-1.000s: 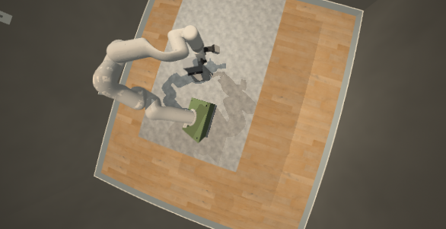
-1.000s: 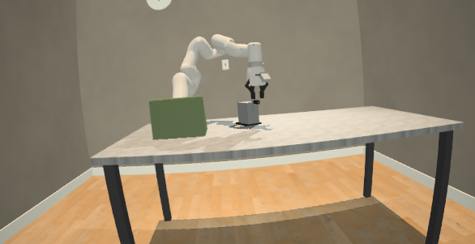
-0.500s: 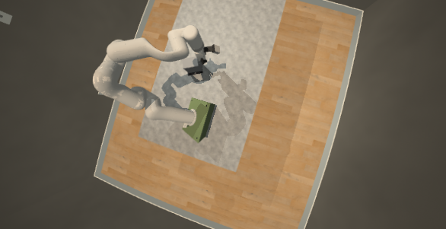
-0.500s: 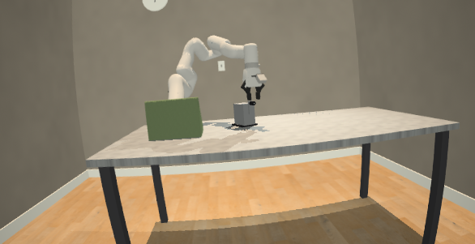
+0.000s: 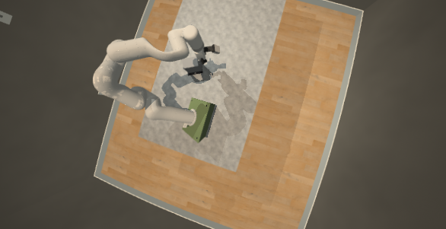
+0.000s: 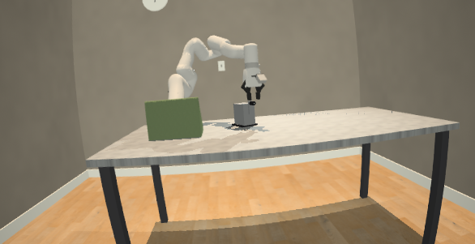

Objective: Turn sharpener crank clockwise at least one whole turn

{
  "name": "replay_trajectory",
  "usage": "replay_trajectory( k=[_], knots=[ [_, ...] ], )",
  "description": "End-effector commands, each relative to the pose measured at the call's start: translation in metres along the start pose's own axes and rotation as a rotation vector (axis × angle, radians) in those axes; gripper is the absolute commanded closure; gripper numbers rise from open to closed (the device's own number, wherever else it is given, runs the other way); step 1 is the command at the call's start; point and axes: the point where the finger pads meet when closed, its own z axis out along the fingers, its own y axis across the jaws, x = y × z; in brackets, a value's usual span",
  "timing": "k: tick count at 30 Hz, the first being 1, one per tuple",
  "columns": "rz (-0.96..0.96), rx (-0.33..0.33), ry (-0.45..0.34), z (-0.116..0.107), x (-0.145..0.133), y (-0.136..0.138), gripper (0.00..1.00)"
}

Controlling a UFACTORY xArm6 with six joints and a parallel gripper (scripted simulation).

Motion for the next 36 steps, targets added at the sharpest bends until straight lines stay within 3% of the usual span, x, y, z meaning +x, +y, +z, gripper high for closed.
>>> replay_trajectory(
  k=[1,36],
  knots=[
    [-0.001,0.002,0.003,-0.001,0.001,-0.001,0.46],
    [-0.001,0.002,0.003,0.017,0.001,-0.001,0.46]
  ],
)
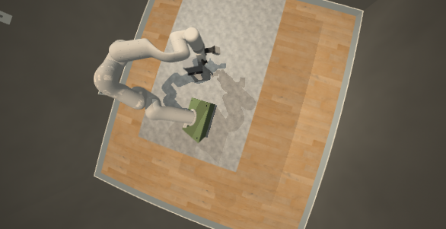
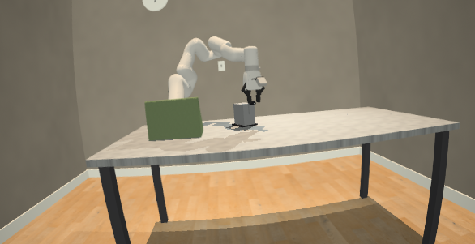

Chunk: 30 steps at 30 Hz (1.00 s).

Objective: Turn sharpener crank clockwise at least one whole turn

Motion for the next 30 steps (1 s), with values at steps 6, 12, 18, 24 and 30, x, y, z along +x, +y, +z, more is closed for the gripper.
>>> replay_trajectory(
  k=[6,12,18,24,30],
  knots=[
    [-0.001,0.002,0.003,0.008,0.001,-0.001,0.46],
    [-0.001,0.002,0.003,0.013,0.001,-0.001,0.46],
    [-0.001,0.002,0.003,0.018,0.001,-0.001,0.46],
    [-0.001,0.002,0.003,0.021,0.001,-0.001,0.46],
    [-0.001,0.002,0.003,0.022,0.001,-0.001,0.46]
  ],
)
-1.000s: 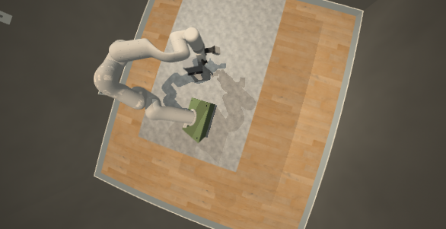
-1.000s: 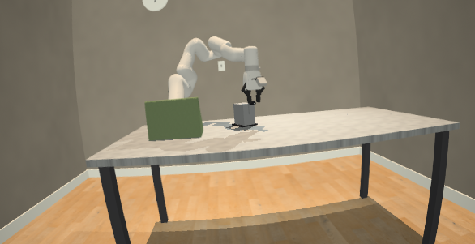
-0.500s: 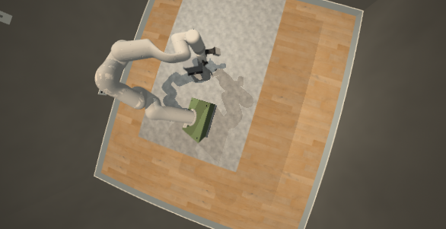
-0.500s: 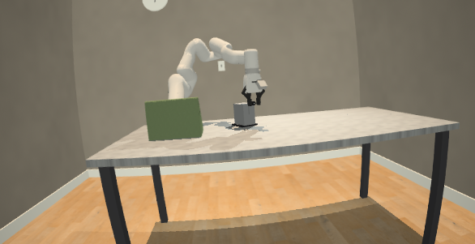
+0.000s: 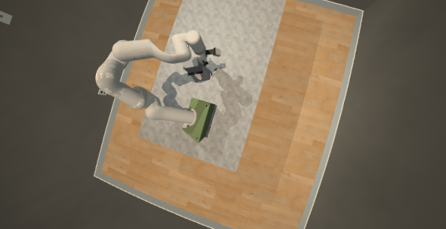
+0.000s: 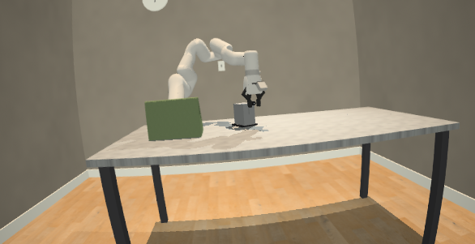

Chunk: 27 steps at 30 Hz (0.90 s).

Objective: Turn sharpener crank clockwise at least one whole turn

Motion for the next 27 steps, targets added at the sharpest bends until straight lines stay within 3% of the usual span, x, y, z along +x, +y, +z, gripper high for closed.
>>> replay_trajectory(
  k=[1,16,17,27],
  knots=[
    [-0.001,0.002,0.003,-0.0009,0.0006,-0.0009,0.46],
    [-0.001,0.002,0.003,-0.0008,0.0006,-0.0009,0.46],
    [-0.001,0.002,0.003,-0.0008,0.0006,-0.0009,1.0],
    [-0.001,0.002,0.003,-0.0008,0.0006,-0.0009,1.0]
  ],
)
